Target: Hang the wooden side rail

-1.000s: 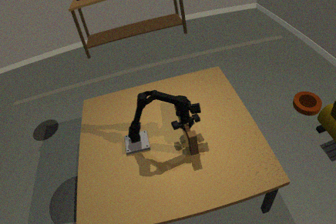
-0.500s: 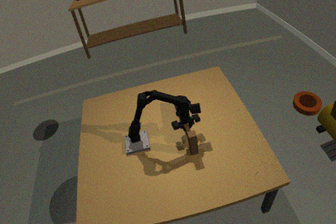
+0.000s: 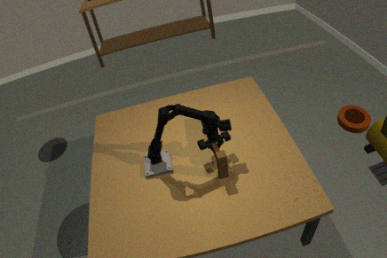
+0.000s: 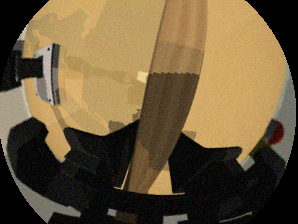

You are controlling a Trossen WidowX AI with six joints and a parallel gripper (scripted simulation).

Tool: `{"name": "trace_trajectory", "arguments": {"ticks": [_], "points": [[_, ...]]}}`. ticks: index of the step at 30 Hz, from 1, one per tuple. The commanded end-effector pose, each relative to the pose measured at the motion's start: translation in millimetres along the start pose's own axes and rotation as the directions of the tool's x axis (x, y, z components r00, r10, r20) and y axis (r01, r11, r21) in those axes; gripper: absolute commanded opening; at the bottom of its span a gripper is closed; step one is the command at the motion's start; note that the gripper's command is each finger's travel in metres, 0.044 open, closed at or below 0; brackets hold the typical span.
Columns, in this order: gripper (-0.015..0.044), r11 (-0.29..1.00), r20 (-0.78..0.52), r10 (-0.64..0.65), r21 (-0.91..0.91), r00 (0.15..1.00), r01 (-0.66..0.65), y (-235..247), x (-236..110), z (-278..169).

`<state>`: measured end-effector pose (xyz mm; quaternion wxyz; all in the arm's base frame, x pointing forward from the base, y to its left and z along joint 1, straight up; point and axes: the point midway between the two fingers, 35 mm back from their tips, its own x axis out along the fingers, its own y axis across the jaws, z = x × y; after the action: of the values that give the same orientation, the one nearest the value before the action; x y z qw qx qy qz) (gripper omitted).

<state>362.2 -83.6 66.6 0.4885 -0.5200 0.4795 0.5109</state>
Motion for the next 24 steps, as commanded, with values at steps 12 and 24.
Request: {"name": "trace_trajectory", "arguments": {"ticks": [12, 24], "points": [[0.0, 1.0, -0.002, -0.01, -0.008, 1.0, 0.01, -1.8, -4.6, -1.7], [0.0, 1.0, -0.002, -0.01, -0.009, 1.0, 0.01, -2.5, -5.5, -2.7]]}}
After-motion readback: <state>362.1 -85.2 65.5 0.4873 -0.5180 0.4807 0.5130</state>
